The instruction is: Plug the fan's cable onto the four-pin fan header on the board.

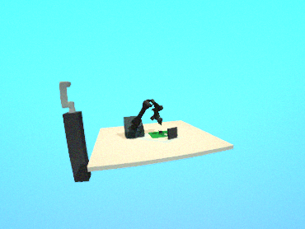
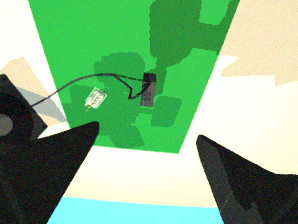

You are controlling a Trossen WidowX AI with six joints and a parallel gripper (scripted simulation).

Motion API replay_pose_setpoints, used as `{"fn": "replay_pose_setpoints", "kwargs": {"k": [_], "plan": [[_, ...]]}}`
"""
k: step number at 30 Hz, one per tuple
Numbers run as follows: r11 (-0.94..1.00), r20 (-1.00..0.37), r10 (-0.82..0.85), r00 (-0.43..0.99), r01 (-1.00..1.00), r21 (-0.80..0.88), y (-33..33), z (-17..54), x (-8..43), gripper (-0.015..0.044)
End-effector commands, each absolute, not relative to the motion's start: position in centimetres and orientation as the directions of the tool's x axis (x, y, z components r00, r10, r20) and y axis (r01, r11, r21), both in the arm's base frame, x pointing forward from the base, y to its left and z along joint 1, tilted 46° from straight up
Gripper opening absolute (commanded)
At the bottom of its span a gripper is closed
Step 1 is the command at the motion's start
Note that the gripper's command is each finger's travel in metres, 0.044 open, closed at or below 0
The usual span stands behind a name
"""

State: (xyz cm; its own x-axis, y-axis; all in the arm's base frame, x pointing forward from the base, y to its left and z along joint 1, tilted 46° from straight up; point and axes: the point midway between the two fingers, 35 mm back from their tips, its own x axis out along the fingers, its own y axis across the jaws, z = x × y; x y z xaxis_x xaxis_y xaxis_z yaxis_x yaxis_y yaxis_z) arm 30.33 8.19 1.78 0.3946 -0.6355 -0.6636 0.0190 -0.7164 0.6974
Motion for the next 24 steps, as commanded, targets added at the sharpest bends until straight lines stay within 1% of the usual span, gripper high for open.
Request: {"fn": "replay_pose_setpoints", "kwargs": {"k": [1,24], "plan": [[-0.703,-0.658,-0.650,0.381,0.027,0.710,5.3,-0.7,30.5,0.0440],[-0.702,-0.657,-0.651,0.381,0.027,0.712,2.8,-3.2,31.0,0.0440]]}}
